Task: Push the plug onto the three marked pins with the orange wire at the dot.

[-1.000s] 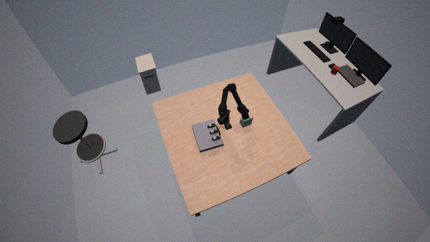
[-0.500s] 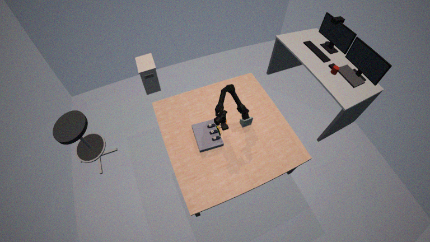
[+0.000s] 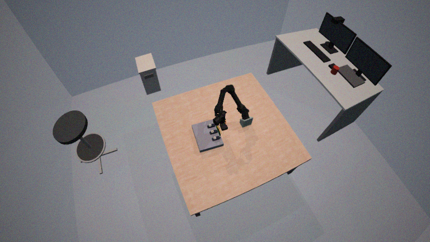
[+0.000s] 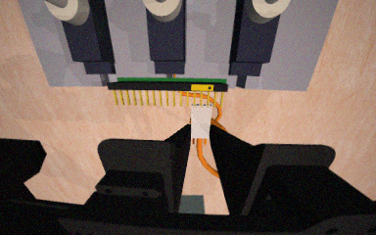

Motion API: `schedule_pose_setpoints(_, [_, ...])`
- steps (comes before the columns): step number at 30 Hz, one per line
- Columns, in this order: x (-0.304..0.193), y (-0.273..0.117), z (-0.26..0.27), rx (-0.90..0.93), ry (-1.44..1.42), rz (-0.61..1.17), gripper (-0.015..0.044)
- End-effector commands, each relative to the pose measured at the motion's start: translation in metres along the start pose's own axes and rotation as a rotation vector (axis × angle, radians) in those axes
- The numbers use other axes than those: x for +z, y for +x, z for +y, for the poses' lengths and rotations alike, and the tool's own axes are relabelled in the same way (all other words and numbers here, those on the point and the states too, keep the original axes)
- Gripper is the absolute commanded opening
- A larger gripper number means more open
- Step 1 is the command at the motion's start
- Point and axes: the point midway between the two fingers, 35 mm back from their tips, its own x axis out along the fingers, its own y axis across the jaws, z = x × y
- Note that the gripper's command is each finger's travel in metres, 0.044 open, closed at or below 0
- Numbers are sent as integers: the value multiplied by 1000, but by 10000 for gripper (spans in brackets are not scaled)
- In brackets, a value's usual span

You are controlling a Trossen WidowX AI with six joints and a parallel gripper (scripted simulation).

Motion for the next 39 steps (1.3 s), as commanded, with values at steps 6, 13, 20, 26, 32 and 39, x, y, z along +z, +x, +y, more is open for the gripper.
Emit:
schedule_pose_setpoints(6, [8,-1,-1,-1,1,-6,0])
schedule_pose_setpoints(13, [13,-1,-1,-1,1,-6,0])
schedule_pose_setpoints(20, [17,-2,-1,-1,1,-6,0])
schedule_pose_setpoints(26, [14,1,1,-1,1,-6,131])
schedule_pose_setpoints(32, [15,-13,1,1,0,-6,289])
schedule_pose_setpoints(39, [13,-59,1,1,0,-5,440])
